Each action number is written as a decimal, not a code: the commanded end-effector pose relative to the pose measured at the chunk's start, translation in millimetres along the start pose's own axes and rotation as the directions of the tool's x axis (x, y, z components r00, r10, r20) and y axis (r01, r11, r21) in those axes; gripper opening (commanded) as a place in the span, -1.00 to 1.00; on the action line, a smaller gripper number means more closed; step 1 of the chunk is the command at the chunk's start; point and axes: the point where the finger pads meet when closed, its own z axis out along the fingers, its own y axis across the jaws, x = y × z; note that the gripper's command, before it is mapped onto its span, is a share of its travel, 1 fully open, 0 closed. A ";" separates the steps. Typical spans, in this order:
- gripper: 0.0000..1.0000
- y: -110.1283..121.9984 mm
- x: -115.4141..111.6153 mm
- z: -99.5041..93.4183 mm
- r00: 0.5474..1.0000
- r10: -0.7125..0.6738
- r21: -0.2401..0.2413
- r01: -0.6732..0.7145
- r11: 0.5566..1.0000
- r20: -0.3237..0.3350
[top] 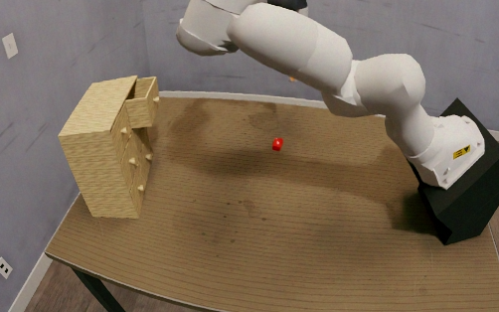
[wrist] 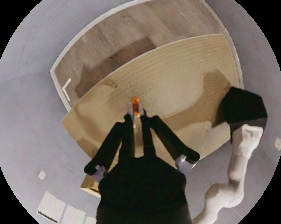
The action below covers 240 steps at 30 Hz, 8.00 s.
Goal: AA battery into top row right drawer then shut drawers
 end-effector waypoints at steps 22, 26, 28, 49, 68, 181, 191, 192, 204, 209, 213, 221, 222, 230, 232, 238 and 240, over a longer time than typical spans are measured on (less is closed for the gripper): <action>-0.70 -44.8 -52.4 2.4 0.972 0.236 0.001 -0.236 0.972 0.018; -0.70 -47.9 -56.8 2.8 0.968 0.249 0.000 -0.249 0.968 0.019; -0.70 -51.0 -61.3 3.2 0.965 0.262 0.000 -0.262 0.965 0.020; -0.70 -76.1 -104.4 8.4 0.926 0.377 -0.010 -0.377 0.926 0.031; -0.70 -92.7 -142.8 14.4 0.883 0.469 -0.023 -0.468 0.883 0.039; -0.70 -115.1 -320.6 51.8 0.609 0.793 -0.131 -0.784 0.607 0.024; -0.70 -114.1 -329.7 53.9 0.592 0.805 -0.137 -0.796 0.589 0.020; -0.70 -114.0 -330.5 54.1 0.591 0.807 -0.138 -0.797 0.588 0.020; -0.70 -113.1 -337.4 55.7 0.578 0.816 -0.142 -0.806 0.574 0.017; -0.70 -112.7 -340.1 56.4 0.573 0.820 -0.144 -0.810 0.569 0.015; -0.70 -112.6 -341.1 56.6 0.571 0.821 -0.145 -0.811 0.567 0.015; -0.70 -112.1 -344.3 57.3 0.565 0.825 -0.147 -0.815 0.560 0.013; -0.70 -112.0 -344.7 57.4 0.564 0.826 -0.147 -0.816 0.560 0.013; -0.70 -111.7 -346.3 57.8 0.561 0.828 -0.148 -0.818 0.556 0.012; -0.70 -111.7 -346.8 57.9 0.560 0.828 -0.149 -0.818 0.555 0.012; -0.70 -111.5 -347.8 58.2 0.558 0.830 -0.149 -0.819 0.553 0.011; -0.70 -111.5 -348.1 58.2 0.558 0.830 -0.150 -0.820 0.553 0.011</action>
